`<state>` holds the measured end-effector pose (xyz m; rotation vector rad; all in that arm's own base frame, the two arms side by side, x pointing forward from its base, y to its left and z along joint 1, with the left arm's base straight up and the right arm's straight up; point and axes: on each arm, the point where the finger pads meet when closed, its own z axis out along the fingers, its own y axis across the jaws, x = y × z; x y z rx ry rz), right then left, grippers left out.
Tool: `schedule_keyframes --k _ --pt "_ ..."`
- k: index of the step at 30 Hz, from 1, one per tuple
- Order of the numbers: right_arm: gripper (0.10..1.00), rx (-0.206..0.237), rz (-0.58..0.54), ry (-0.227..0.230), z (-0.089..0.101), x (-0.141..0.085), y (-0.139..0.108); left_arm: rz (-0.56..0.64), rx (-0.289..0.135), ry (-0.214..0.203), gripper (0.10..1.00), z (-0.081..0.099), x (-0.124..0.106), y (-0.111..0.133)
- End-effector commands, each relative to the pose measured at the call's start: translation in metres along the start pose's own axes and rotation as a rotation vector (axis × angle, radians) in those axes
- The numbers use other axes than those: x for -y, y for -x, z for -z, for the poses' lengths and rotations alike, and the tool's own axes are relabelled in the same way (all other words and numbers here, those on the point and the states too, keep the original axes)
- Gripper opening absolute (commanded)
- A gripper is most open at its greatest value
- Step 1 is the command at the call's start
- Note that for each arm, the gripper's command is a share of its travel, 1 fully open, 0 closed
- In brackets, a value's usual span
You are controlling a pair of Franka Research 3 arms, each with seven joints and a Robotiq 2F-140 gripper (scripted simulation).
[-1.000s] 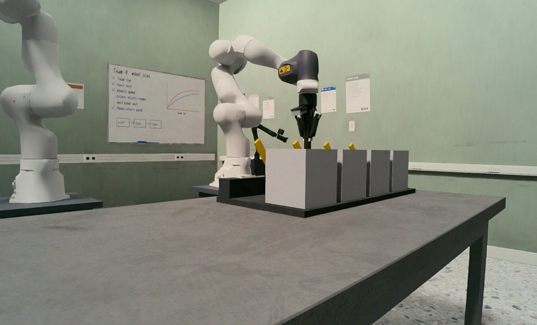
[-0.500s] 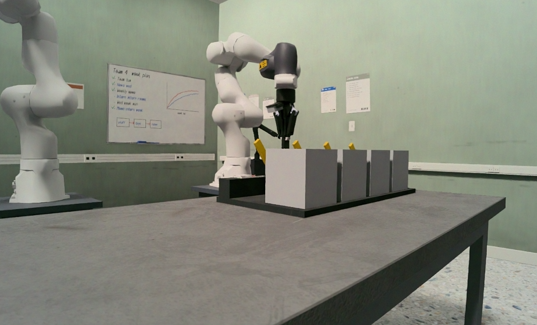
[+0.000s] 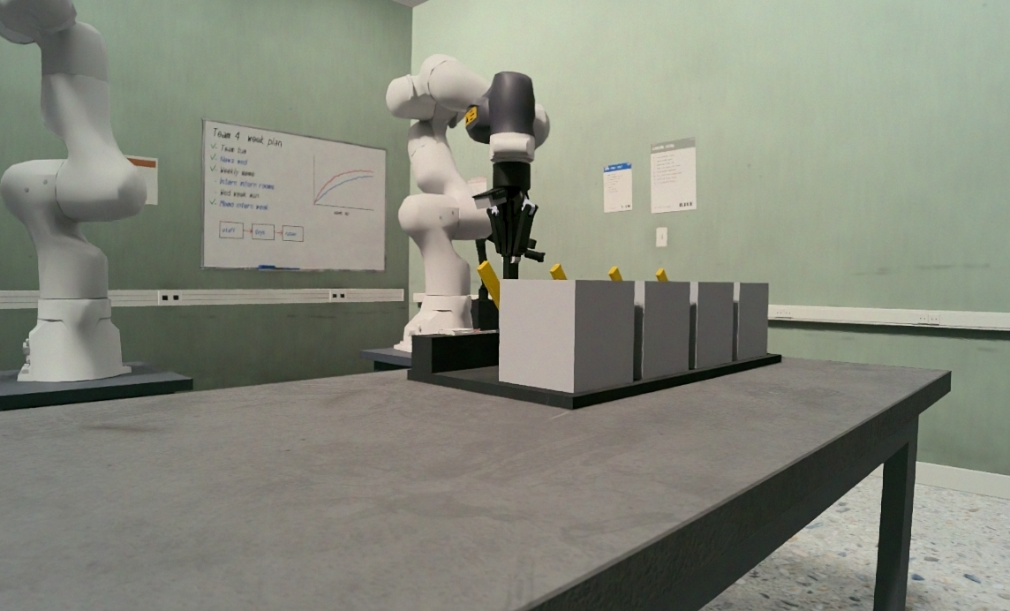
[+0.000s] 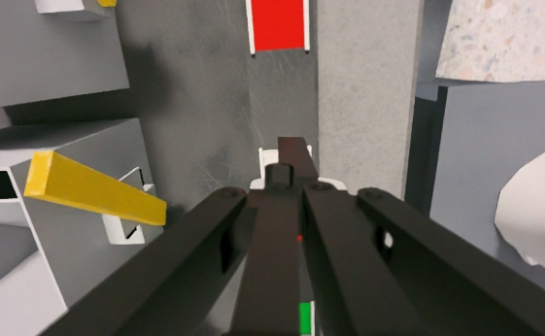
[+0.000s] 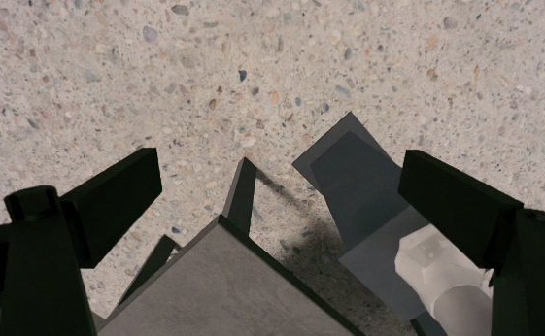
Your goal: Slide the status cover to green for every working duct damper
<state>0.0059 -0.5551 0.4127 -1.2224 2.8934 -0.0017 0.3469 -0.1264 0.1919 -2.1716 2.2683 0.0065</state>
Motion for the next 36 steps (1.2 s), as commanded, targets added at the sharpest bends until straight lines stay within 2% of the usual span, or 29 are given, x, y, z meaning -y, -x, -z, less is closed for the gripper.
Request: schedule_keyframes --k 1,9,13,15,36 --pt "1.000 0.000 -0.004 0.001 0.000 -0.001 0.000 0.068 -0.004 -0.002 0.099 0.000 0.002 -0.002" --pt "1.000 0.000 -0.004 0.001 0.000 -0.001 0.000 0.068 -0.004 -0.002 0.099 -0.003 0.002 -0.002" --pt "1.000 0.000 -0.004 0.001 0.000 -0.001 0.000 0.068 -0.004 -0.002 0.099 -0.032 0.002 -0.002" --pt "1.000 0.000 -0.004 0.001 0.000 -0.001 0.000 0.068 -0.004 -0.002 0.099 -0.040 0.002 -0.002" --pt "1.000 0.000 -0.004 0.001 0.000 -0.001 0.000 0.068 -0.004 -0.002 0.099 -0.041 0.002 -0.002"
